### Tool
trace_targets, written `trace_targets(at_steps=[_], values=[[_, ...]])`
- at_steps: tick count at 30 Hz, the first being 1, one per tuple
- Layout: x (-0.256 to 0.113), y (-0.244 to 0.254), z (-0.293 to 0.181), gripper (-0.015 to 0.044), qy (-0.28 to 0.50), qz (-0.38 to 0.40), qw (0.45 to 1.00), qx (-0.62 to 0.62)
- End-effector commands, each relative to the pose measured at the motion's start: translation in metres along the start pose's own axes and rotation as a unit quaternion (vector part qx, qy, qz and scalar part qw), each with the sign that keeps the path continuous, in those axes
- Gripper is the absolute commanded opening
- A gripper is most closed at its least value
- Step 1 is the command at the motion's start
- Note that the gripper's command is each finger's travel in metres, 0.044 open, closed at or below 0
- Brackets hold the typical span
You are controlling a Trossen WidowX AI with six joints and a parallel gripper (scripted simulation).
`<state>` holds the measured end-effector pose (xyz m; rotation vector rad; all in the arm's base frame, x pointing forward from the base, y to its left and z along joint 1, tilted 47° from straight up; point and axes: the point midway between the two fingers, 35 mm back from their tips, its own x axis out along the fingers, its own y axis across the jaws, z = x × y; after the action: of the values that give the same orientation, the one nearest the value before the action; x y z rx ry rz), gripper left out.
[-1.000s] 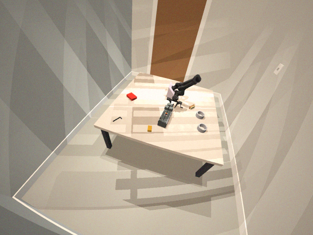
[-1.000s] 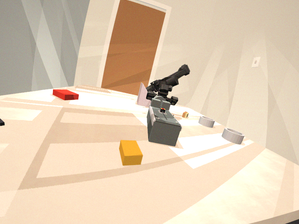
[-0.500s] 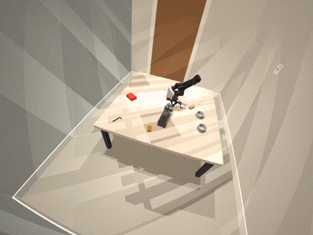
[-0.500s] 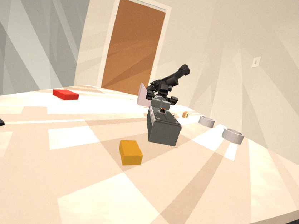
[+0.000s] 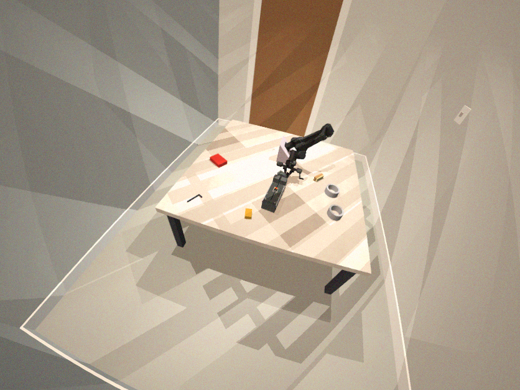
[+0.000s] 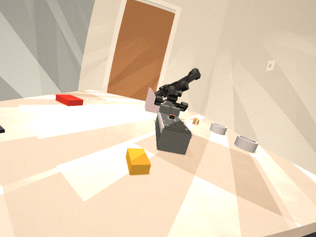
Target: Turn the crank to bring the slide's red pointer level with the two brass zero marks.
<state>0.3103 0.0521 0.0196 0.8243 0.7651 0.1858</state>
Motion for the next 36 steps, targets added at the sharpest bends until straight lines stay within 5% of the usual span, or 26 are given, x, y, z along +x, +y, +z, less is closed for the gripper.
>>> trace_targets(at_steps=[1,36], values=[[-0.003,0.003,0.003,0.0,-0.003,0.003,1.0,-0.001],[-0.018,0.004,0.017,0.0,-0.003,0.003,1.0,-0.001]])
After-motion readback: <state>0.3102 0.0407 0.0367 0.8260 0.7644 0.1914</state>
